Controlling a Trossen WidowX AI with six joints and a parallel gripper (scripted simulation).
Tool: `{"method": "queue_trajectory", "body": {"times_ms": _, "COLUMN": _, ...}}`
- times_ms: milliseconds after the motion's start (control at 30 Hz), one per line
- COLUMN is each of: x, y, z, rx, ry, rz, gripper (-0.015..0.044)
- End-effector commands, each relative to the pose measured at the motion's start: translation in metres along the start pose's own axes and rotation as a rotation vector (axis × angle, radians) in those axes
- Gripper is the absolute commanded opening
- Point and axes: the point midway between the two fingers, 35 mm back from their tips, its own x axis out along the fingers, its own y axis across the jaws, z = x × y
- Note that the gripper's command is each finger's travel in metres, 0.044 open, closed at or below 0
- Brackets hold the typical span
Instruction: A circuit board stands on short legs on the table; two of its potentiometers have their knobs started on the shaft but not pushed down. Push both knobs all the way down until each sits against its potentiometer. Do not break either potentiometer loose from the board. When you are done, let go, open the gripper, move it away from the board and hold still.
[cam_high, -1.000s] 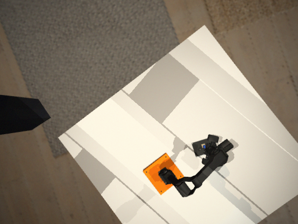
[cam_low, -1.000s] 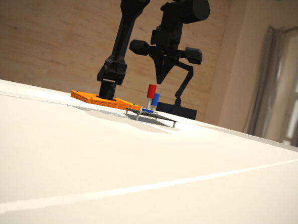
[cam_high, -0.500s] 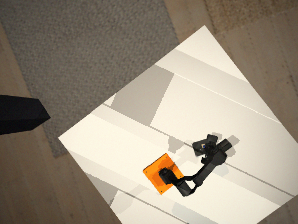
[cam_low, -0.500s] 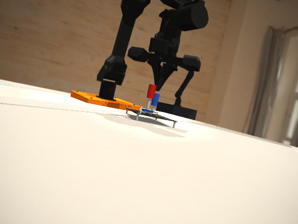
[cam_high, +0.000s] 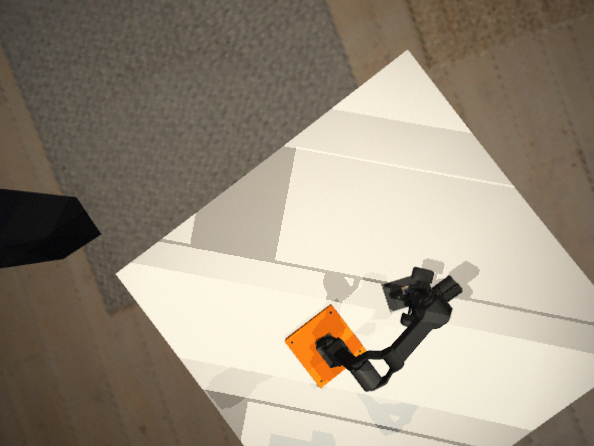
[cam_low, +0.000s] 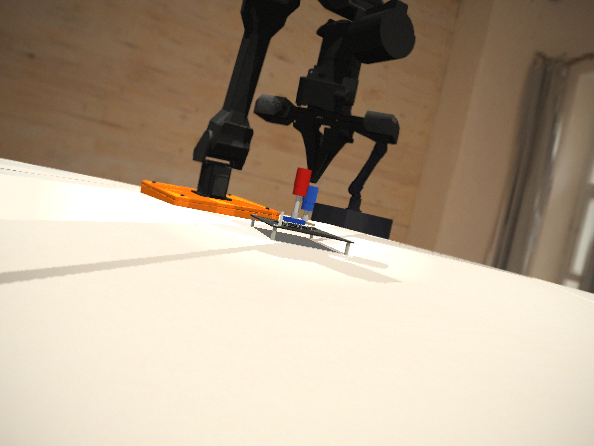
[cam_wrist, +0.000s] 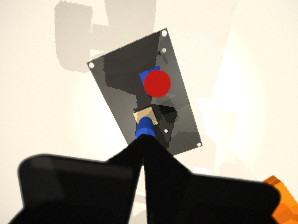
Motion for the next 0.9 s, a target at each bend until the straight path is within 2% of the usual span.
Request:
{"method": "queue_trajectory", "body": {"times_ms": 0, "x": 0.0020, "y": 0.0003, "z": -0.0004, "rx": 0.003, "ry": 0.004, "rz": 0.001, "gripper": 0.0000}}
{"method": "queue_trajectory", "body": {"times_ms": 867, "x": 0.0046, "y": 0.0003, "z": -0.0004, "rx": 0.003, "ry": 0.004, "rz": 0.001, "gripper": 0.0000}}
